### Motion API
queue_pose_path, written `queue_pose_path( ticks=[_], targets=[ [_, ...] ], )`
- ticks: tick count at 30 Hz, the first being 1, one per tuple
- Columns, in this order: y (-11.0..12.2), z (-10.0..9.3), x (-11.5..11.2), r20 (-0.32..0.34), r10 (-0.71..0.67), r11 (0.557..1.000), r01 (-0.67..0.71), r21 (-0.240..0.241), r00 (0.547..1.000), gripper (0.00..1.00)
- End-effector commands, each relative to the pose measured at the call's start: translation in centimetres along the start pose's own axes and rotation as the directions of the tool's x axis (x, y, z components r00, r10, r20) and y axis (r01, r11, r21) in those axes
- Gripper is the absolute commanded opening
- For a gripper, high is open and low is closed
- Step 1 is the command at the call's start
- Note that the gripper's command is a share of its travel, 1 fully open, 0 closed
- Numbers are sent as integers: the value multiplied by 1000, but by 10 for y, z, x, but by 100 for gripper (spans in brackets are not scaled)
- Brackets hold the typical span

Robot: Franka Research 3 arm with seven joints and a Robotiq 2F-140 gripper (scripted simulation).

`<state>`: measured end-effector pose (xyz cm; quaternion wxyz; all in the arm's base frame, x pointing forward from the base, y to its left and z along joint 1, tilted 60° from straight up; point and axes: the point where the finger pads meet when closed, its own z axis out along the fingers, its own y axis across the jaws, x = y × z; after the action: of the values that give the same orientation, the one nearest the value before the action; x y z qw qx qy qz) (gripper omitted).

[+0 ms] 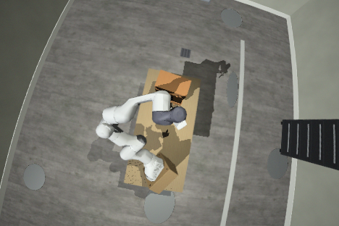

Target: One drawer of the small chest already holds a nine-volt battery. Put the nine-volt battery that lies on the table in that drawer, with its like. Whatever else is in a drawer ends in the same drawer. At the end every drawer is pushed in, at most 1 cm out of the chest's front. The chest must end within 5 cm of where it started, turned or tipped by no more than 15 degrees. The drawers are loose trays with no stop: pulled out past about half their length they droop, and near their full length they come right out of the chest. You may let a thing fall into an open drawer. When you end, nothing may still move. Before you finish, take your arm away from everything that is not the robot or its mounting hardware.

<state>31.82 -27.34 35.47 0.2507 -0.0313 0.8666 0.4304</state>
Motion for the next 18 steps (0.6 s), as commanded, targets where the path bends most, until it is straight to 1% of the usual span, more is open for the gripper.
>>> queue_pose_path(
  ticks=[1, 5, 13, 15, 18],
  targets=[
    [-4, -1, -17, 4, 75, 997, -75, 4, 997, 100],
    [-4, -1, -25, 4, 75, 997, -75, 4, 997, 100],
    [-4, 0, -27, 1, 70, 998, -70, 4, 998, 100],
    [-5, 4, -31, -9, 55, 998, -55, 6, 998, 100],
    [-6, 16, -42, -38, 7, 1000, -7, 9, 999, 100]
  ],
)
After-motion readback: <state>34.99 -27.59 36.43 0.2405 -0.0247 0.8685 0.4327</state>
